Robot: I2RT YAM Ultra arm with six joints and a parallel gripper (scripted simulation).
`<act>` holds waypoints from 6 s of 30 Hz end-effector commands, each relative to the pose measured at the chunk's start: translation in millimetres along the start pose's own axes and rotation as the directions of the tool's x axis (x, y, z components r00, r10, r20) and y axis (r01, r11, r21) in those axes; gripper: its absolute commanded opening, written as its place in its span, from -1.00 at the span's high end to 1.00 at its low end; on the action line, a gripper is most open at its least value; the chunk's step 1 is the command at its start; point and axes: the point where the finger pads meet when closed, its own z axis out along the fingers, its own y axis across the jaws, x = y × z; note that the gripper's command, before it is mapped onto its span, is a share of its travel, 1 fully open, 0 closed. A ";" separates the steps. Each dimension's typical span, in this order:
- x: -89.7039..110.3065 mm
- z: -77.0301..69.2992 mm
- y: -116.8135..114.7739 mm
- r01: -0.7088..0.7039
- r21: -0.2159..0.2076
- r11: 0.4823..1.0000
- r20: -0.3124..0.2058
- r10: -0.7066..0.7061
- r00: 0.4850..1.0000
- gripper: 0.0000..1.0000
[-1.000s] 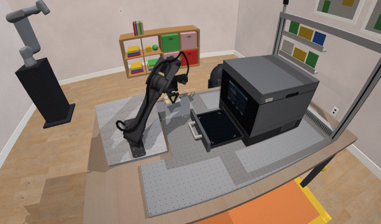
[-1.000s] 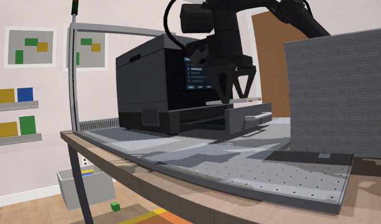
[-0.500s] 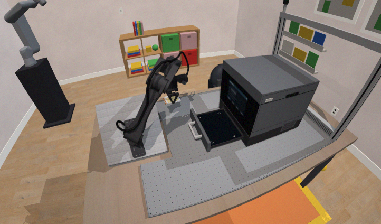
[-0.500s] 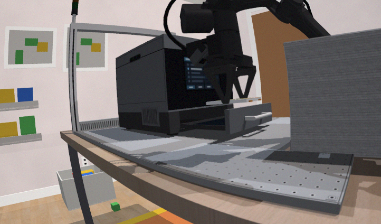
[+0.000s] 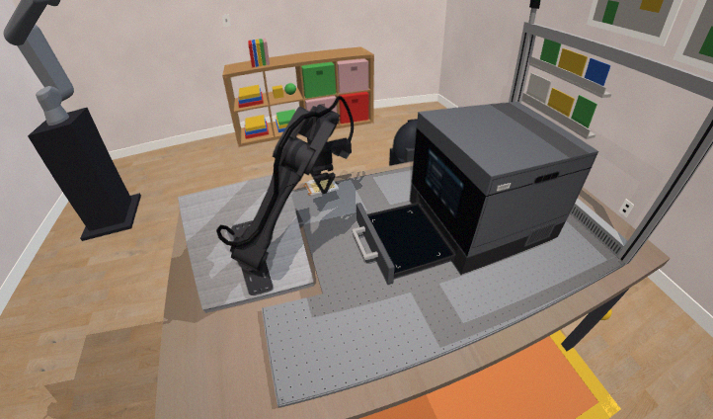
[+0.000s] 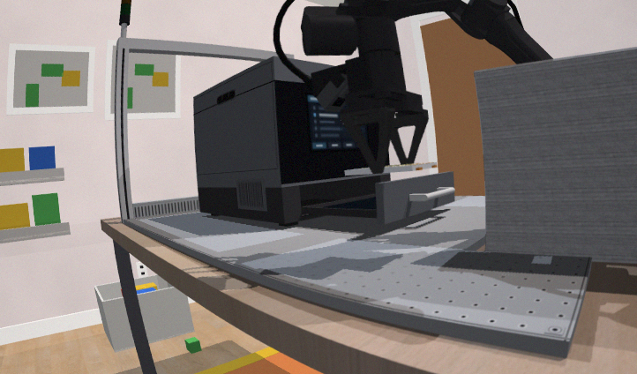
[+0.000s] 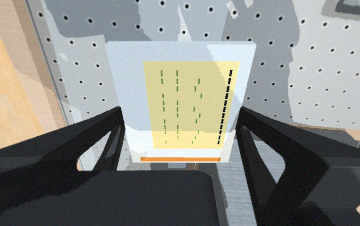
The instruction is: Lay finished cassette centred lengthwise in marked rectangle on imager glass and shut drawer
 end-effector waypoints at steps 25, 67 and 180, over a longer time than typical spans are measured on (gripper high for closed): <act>-33.9 -7.1 -107.0 0.663 0.012 0.748 0.030 -0.663 0.748 1.00; -77.7 -14.4 -246.7 0.994 0.036 0.106 0.023 -0.994 0.105 1.00; -168.6 -0.3 -253.3 0.995 0.022 0.098 0.008 -0.995 0.098 1.00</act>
